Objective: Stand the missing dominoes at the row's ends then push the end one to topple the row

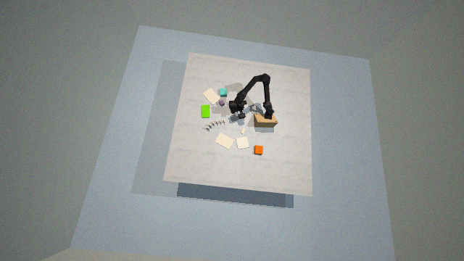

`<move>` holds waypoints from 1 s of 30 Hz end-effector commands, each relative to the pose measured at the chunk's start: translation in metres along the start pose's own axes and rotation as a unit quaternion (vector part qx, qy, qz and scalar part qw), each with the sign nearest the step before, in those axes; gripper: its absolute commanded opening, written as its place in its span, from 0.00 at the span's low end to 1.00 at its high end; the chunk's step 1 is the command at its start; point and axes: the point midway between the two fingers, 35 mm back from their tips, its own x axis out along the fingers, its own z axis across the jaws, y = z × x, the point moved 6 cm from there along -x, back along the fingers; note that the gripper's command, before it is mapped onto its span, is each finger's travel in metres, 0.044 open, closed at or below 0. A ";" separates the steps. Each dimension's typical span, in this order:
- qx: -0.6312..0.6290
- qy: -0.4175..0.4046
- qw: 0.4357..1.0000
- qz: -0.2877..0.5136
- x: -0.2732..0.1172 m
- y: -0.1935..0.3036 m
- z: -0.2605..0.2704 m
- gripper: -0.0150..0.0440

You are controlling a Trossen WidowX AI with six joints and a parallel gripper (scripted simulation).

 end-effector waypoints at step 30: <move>-0.005 0.004 1.000 -0.002 0.019 0.001 0.002 0.51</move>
